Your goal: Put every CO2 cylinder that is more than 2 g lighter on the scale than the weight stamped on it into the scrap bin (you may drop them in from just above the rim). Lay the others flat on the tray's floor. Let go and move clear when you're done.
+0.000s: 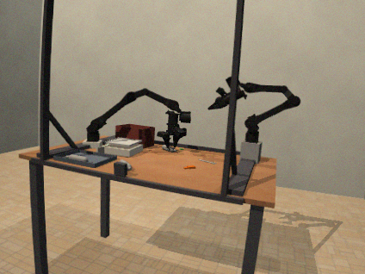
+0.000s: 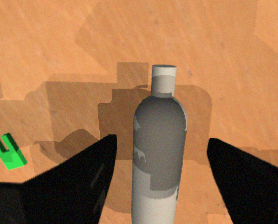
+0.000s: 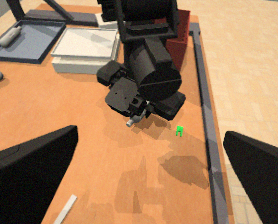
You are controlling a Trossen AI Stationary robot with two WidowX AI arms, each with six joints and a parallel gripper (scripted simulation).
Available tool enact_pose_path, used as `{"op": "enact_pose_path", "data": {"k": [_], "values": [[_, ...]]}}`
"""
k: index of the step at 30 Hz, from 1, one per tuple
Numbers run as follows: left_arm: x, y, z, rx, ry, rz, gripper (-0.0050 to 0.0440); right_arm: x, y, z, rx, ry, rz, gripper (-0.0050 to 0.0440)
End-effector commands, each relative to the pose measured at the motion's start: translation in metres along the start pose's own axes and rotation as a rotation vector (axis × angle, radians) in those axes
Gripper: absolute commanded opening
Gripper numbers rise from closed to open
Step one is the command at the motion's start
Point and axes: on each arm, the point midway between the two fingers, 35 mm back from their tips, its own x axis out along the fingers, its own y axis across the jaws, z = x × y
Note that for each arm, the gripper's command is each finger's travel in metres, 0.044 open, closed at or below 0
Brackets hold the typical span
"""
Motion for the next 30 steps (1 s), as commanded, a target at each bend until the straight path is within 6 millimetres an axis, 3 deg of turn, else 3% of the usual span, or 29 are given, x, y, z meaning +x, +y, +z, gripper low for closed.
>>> {"op": "enact_pose_path", "data": {"k": [1,9,11,14,24,30], "values": [[0.002,0.001,0.002,0.008,-0.008,0.010,0.0254,-0.002,0.000,0.003,-0.001,-0.010,0.000,0.0440],[0.005,0.003,0.004,0.008,-0.015,0.018,0.0254,-0.002,0.000,0.003,-0.001,-0.010,0.000,0.0440],[0.004,0.003,0.004,0.008,-0.017,0.020,0.0214,-0.002,0.000,0.003,-0.001,-0.010,0.000,0.0440],[-0.004,0.004,0.005,0.004,-0.027,0.030,0.0214,-0.002,0.000,0.003,-0.001,-0.010,0.000,0.0440],[-0.004,0.004,0.005,0.004,-0.027,0.030,0.0134,-0.002,0.000,0.003,-0.001,-0.010,0.000,0.0440],[-0.004,0.004,0.005,0.004,-0.027,0.030,0.0120,-0.002,0.000,0.003,-0.001,-0.010,0.000,0.0440]]}}
